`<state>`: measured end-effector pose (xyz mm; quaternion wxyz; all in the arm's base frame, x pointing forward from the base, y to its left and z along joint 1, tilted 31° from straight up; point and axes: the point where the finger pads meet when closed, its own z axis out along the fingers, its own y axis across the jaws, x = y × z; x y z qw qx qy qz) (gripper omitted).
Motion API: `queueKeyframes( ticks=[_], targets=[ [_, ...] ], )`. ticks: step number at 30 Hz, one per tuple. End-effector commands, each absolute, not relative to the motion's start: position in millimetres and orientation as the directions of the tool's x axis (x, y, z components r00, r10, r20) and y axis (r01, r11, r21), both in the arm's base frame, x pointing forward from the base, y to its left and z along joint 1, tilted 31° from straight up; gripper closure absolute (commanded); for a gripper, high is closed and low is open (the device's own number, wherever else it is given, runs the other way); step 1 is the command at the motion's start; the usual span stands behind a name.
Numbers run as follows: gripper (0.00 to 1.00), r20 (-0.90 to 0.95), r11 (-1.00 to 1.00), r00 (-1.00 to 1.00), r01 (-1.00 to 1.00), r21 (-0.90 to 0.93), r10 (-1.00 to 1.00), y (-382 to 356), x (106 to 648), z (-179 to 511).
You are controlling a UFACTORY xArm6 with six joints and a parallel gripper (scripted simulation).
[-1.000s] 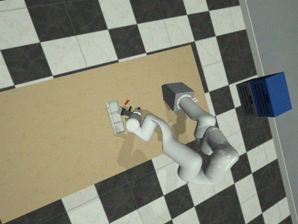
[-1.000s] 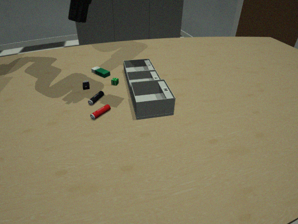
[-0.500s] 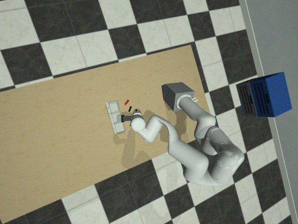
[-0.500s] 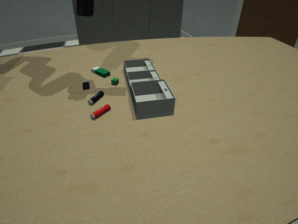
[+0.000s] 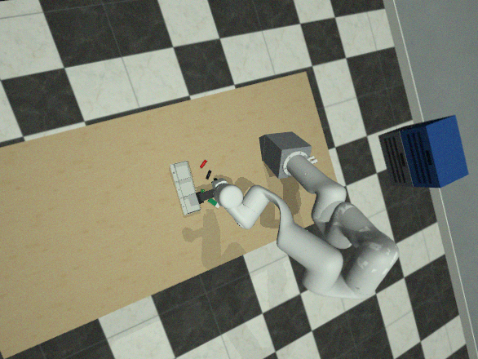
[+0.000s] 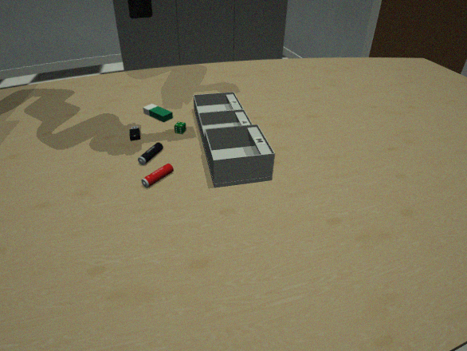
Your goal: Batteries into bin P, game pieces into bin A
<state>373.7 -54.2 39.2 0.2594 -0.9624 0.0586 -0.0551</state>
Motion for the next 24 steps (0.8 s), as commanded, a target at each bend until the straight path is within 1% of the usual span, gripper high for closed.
queueKeyframes(
  ticks=[1,5,7,24],
  targets=[
    [0.93,0.096,-0.857,0.986,-0.069,-0.511,-0.137,-54.8,375.1,40.4],
    [0.93,0.096,-0.857,0.986,-0.069,-0.511,-0.137,-54.8,375.2,40.5],
    [0.93,0.046,-0.84,0.975,-0.165,-0.518,-0.219,-59.9,384.1,27.3],
    [0.93,0.046,-0.84,0.975,-0.165,-0.517,-0.22,-98.4,451.6,-70.6]
  ],
)
